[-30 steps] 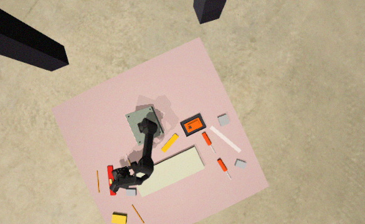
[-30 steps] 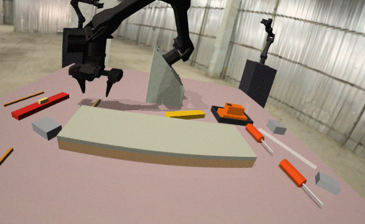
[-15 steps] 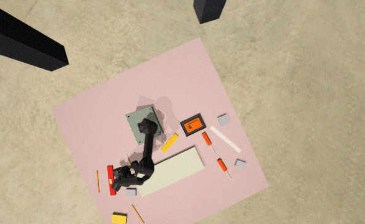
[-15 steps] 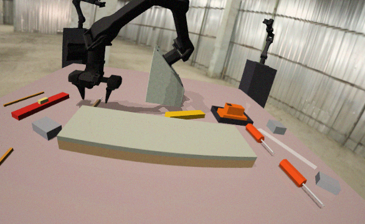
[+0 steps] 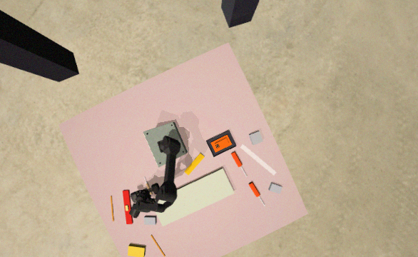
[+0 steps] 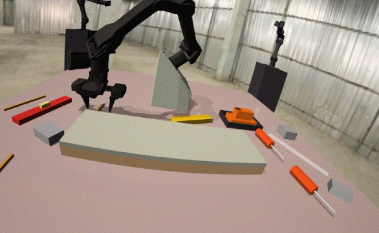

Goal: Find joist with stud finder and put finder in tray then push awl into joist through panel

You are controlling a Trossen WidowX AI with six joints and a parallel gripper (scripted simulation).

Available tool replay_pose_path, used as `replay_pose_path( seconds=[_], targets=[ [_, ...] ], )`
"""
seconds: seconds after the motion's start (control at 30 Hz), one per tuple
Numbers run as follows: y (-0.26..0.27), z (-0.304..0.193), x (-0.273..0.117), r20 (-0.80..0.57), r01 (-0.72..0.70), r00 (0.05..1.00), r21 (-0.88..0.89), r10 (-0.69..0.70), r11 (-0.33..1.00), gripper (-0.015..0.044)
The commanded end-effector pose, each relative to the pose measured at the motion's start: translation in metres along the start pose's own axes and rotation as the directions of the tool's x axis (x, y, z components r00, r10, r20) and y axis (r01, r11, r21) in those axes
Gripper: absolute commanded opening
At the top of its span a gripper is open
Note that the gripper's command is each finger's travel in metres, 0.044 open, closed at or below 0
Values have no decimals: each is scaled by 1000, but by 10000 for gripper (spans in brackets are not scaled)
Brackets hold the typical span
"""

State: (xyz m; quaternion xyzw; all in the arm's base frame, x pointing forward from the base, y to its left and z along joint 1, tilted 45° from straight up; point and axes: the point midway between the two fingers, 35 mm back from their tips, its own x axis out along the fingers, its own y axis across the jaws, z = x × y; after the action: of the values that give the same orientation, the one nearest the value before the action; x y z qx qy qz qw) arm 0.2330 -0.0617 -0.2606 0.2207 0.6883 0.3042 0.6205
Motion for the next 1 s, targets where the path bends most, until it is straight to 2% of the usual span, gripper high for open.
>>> replay_pose_path(
  seconds=[0.0,0.37,0.67,0.97],
  targets=[
    [0,0,2,1,-2,1000,6,2,1000,335],
    [0,0,2,1,-2,1000,6,2,1000,46],
    [-1,1,-7,2,-1,1000,6,1,1000,0],
    [-4,-3,-88,1,4,1000,8,-4,1000,0]
  ],
)
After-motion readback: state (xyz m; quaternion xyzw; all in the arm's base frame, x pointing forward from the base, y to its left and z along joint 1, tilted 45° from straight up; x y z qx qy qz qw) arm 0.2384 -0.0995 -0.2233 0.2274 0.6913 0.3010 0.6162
